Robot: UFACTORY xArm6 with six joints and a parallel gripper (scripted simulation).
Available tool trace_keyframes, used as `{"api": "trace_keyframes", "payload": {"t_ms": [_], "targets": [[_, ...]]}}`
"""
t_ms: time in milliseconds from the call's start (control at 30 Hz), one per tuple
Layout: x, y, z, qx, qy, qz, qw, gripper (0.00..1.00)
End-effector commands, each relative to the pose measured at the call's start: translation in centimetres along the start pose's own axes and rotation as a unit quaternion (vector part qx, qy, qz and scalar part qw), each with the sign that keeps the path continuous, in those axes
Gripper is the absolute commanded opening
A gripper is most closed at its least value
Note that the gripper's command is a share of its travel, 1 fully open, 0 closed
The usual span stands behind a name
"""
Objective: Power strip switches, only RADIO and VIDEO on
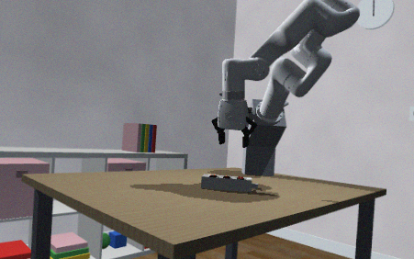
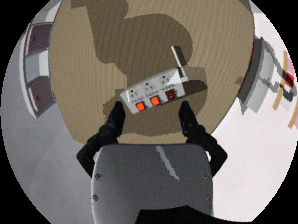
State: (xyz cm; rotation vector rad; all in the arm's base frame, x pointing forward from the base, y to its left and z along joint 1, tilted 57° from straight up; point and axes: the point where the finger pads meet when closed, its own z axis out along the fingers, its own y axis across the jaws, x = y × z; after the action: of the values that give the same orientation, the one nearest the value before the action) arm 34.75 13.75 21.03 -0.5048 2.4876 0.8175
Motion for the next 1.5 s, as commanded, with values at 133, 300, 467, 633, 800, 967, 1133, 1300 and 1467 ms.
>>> {"api": "trace_keyframes", "payload": {"t_ms": [133,300,467,633,800,967,1133,1300,1467], "targets": [[1.1,-0.7,-1.5,-0.035,-0.099,0.094,0.990,1.00],[1.2,-0.9,-1.8,-0.039,-0.116,0.110,0.986,1.00],[1.2,-0.9,-1.8,-0.039,-0.116,0.110,0.986,1.00],[1.2,-0.9,-1.8,-0.039,-0.116,0.110,0.986,1.00],[1.2,-0.9,-1.8,-0.039,-0.116,0.110,0.986,1.00],[1.2,-0.9,-1.8,-0.038,-0.116,0.101,0.987,1.00],[0.9,-1.0,-1.7,-0.034,-0.117,0.066,0.990,1.00],[0.0,-1.1,-1.5,-0.023,-0.120,-0.029,0.992,1.00],[-1.3,-1.3,-1.2,-0.006,-0.122,-0.167,0.978,1.00]]}}
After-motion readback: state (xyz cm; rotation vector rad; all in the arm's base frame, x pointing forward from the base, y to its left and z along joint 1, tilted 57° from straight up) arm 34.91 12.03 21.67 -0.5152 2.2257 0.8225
